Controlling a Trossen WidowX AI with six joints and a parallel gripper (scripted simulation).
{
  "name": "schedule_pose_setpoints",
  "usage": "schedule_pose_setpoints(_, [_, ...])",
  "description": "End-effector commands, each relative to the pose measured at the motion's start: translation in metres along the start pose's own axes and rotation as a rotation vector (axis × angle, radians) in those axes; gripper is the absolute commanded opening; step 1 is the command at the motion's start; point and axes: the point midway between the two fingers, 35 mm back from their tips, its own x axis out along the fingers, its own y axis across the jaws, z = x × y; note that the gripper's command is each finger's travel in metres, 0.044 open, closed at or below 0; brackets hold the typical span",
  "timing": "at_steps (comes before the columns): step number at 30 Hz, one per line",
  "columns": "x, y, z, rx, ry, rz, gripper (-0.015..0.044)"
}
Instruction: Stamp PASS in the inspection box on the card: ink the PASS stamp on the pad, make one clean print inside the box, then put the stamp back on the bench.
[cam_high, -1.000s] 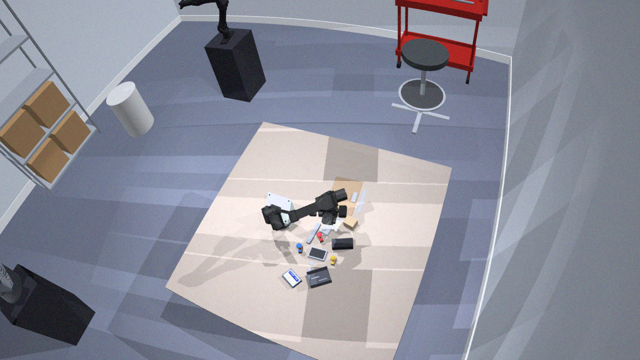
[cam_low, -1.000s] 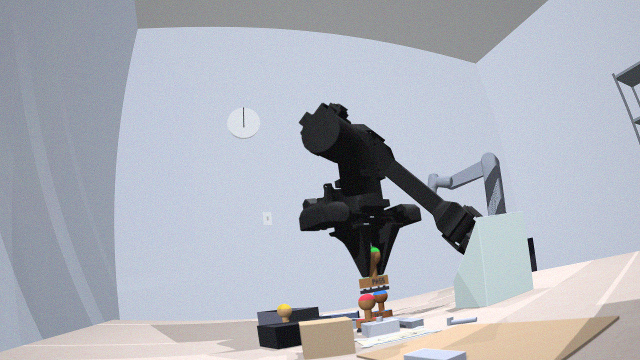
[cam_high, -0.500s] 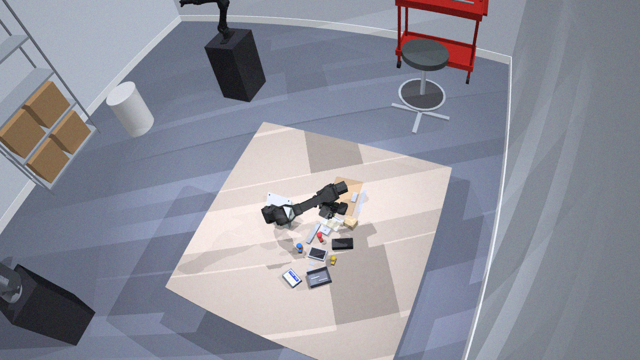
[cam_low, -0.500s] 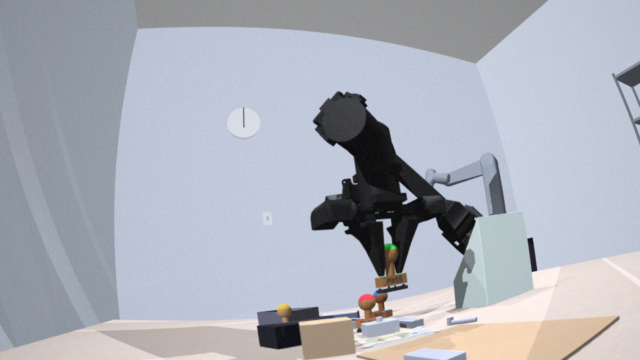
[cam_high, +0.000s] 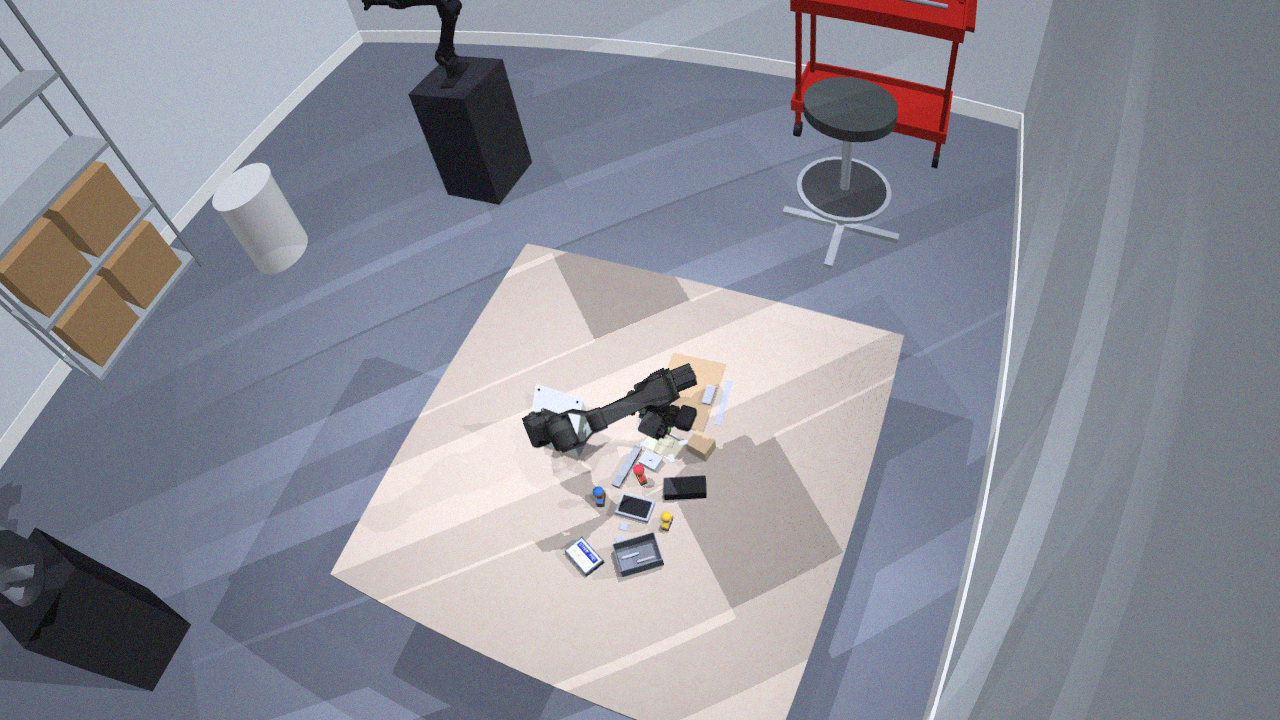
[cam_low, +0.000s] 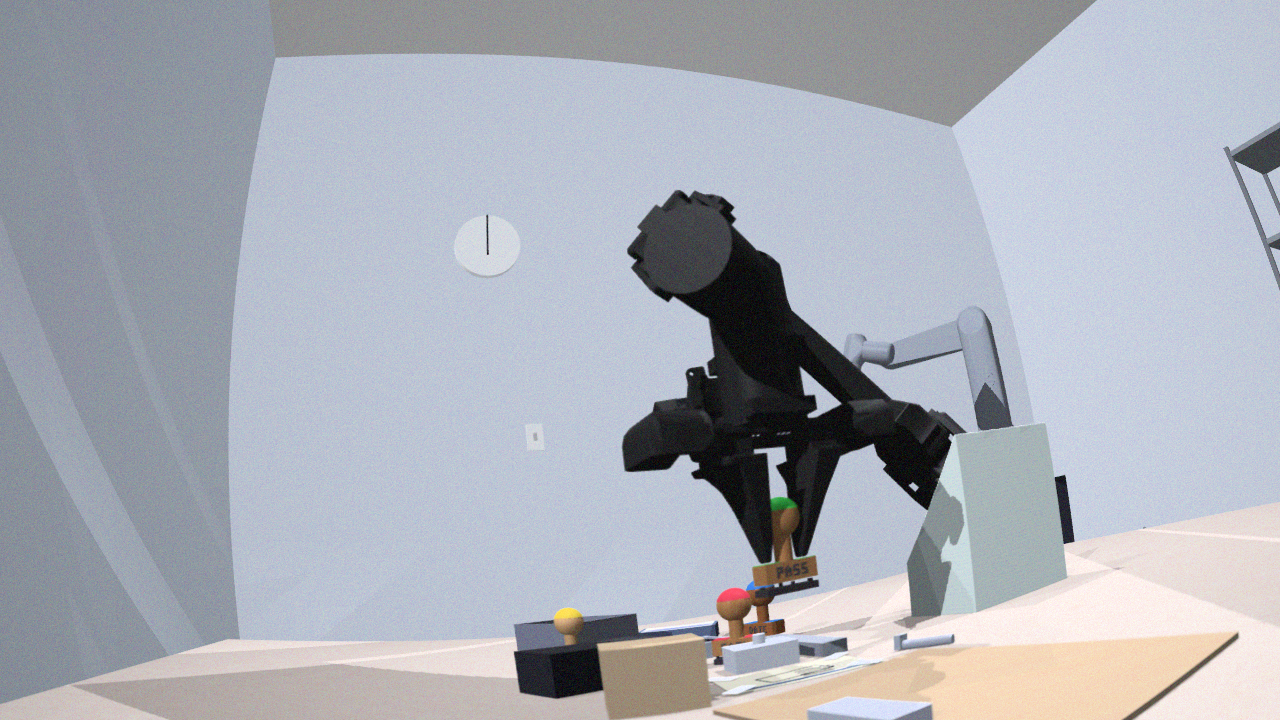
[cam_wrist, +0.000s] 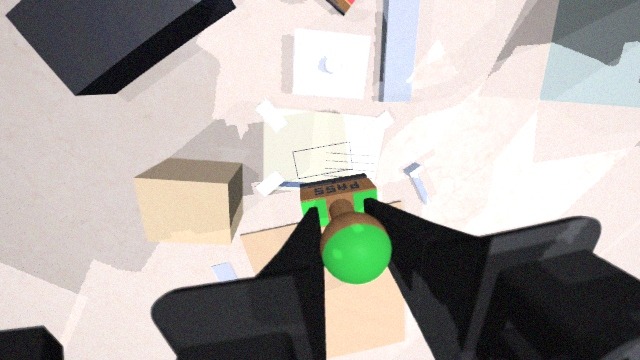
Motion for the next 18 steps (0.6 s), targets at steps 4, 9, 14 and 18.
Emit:
schedule_pose_setpoints(4, [0.006, 0.000, 0.000, -0.002, -0.003, 0.003, 0.0000])
schedule_pose_setpoints(9, [0.009, 0.001, 0.000, -0.002, -0.003, 0.003, 0.0000])
schedule_pose_setpoints(14, [0.012, 0.001, 0.000, -0.002, -0.004, 0.003, 0.0000])
schedule_pose_setpoints(18, [0.015, 0.001, 0.000, -0.002, -0.004, 0.003, 0.0000])
